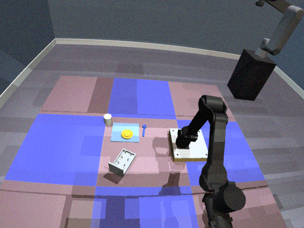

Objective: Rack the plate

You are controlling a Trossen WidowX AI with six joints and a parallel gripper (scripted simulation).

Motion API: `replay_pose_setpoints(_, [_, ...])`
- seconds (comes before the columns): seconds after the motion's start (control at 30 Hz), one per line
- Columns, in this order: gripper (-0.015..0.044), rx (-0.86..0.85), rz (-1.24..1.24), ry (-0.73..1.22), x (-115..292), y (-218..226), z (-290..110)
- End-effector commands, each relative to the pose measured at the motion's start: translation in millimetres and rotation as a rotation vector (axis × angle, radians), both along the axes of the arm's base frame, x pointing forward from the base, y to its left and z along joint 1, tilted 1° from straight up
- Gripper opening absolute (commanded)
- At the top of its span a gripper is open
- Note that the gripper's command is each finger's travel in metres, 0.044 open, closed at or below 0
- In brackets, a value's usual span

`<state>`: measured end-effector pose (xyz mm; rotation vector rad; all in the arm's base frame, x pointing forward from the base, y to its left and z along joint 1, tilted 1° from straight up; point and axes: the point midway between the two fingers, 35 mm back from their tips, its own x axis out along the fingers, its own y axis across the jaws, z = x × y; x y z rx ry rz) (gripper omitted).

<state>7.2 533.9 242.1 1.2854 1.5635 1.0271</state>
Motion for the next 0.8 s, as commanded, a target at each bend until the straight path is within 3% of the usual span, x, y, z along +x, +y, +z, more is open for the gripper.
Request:
replay_pose_setpoints(0.0, [0.0400,-0.064,-0.090,-0.110,52,-5,-7])
replay_pose_setpoints(0.3, [0.0400,-0.220,-0.235,-0.295,153,-37,-22])
replay_pose_setpoints(0.77, [0.0400,-0.521,-0.406,-0.512,284,-129,-40])
